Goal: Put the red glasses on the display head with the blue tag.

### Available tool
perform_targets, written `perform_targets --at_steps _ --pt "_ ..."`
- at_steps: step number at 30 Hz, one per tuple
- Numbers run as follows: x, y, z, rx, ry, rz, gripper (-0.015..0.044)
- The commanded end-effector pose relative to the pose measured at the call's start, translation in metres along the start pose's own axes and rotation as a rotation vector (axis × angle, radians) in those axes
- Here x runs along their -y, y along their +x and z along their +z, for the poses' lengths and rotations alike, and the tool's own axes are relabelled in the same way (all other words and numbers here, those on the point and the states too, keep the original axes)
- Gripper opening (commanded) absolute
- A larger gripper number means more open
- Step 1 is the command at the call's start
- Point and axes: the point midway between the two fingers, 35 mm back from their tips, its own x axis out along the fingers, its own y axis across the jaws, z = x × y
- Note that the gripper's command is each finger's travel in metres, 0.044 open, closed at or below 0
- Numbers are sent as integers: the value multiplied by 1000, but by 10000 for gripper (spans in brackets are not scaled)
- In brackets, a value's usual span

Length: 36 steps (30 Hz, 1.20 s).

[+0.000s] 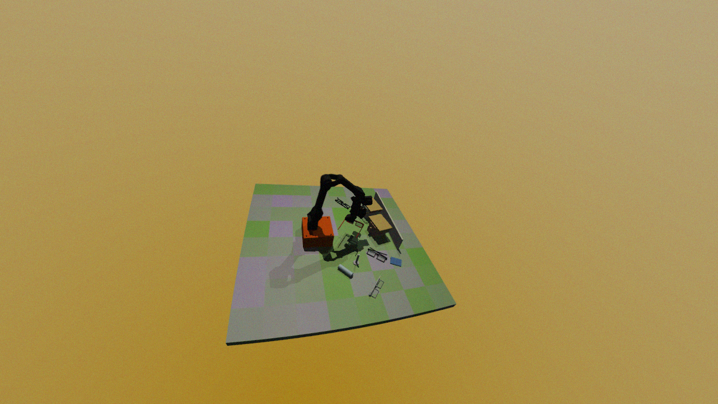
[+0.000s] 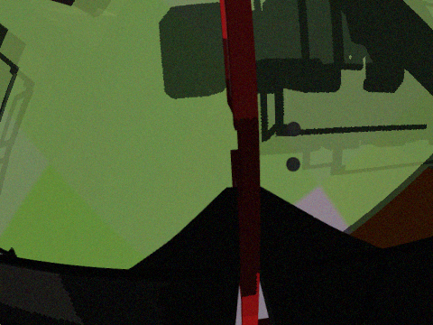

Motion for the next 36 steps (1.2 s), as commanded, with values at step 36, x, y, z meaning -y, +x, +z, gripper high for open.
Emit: perform_targets --at_steps 36 --pt "-3 46 1 -3 4 2 0"
